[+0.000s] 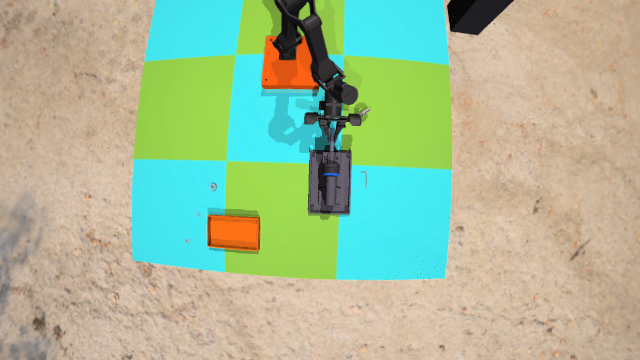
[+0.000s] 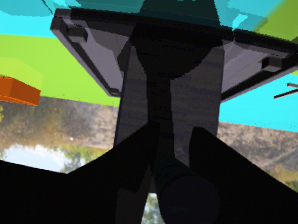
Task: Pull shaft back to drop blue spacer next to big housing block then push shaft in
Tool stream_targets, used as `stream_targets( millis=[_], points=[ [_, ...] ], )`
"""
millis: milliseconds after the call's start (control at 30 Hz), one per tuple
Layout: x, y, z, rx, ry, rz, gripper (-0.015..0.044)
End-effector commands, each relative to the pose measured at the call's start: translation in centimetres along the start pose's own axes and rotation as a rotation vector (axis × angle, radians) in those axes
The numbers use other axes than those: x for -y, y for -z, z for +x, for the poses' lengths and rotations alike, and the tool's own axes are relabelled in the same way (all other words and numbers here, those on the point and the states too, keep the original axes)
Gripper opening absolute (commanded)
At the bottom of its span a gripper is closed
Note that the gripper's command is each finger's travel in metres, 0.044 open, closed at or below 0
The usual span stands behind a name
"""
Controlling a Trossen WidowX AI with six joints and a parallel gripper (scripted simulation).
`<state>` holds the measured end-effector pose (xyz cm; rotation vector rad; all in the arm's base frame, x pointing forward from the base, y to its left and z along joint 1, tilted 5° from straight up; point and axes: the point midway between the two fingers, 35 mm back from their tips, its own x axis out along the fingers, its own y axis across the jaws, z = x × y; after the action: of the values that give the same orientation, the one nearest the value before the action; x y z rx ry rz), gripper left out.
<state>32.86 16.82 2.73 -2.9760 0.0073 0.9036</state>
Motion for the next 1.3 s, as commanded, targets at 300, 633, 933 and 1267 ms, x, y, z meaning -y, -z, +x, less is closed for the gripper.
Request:
stream_targets(
  millis=[300,633,933,1267],
  points=[
    [-0.04,-0.18,-0.16,0.002,-0.001,0.003,0.0000],
    [-0.04,-0.23,-0.25,0.002,-0.001,0.003,0.0000],
    [-0.04,-0.28,-0.32,0.002,-0.001,0.003,0.0000],
    [-0.04,-0.33,-0.41,0.002,-0.001,0.003,0.0000]
  ],
)
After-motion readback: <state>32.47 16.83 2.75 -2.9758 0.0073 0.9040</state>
